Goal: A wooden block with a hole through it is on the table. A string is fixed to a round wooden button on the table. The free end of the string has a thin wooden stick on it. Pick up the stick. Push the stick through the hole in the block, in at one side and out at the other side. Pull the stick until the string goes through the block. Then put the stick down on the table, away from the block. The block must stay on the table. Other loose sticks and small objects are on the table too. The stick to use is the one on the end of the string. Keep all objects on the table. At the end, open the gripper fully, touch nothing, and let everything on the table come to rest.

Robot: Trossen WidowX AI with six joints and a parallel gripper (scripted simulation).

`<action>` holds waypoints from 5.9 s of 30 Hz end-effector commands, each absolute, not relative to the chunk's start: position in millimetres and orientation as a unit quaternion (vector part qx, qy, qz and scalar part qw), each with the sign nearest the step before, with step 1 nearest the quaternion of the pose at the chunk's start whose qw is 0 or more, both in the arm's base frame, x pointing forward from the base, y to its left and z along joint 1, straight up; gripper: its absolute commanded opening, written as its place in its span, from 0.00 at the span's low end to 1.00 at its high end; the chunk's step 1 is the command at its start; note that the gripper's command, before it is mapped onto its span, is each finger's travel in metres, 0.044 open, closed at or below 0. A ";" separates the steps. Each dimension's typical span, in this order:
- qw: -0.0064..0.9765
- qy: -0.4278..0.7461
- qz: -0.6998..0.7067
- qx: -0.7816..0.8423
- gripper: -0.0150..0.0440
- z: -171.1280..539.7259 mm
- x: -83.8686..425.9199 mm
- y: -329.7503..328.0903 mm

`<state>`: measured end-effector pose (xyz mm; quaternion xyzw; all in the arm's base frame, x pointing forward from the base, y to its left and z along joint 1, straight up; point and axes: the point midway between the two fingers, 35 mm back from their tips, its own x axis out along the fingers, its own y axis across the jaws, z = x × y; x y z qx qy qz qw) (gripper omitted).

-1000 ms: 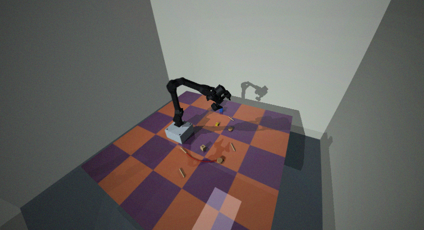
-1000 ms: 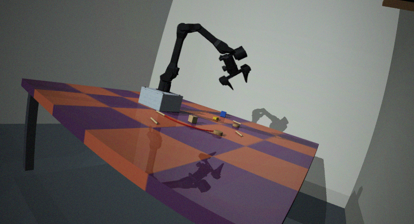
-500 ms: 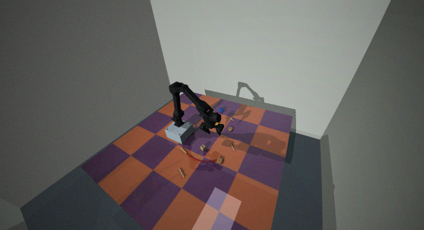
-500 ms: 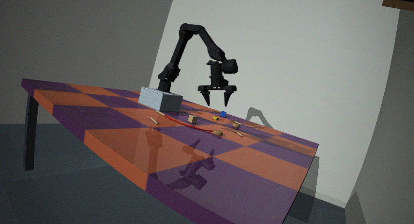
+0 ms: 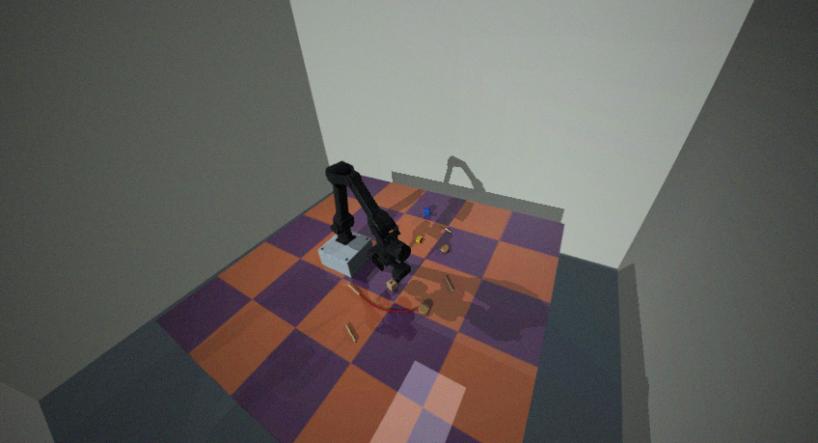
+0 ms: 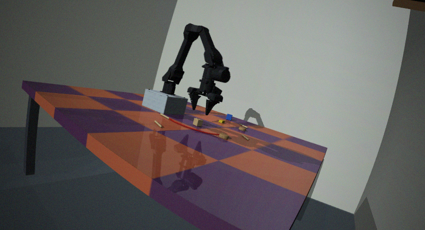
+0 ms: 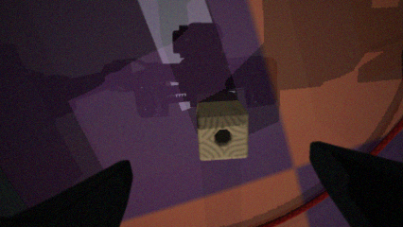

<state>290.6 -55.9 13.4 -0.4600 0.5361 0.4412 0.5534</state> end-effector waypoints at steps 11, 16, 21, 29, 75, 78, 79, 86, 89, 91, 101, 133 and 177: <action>0.655 0.639 0.277 -0.293 1.00 15.7 289.9 -57.5; 0.707 0.688 0.112 -0.123 1.00 18.5 290.6 -57.5; 0.715 0.694 -0.060 0.054 1.00 21.2 291.3 -57.7; 0.680 0.658 -0.228 0.228 1.00 24.4 292.2 -57.9; 0.449 0.430 -0.548 0.560 0.69 30.5 293.7 -58.4; 0.449 0.430 -0.548 0.560 0.66 30.5 293.7 -58.4; 0.449 0.430 -0.548 0.560 0.66 30.5 293.7 -58.4; 0.449 0.430 -0.548 0.560 0.66 29.7 293.8 -58.4; 0.449 0.430 -0.548 0.560 0.66 26.5 294.2 -58.5; 0.449 0.430 -0.548 0.560 0.66 23.3 294.6 -58.6; 0.449 0.430 -0.548 0.560 0.66 6.7 295.9 -58.9; 0.449 0.432 -0.546 0.560 0.53 -28.4 295.4 -58.2; 0.467 0.411 -0.573 0.533 0.25 -15.5 296.0 -52.6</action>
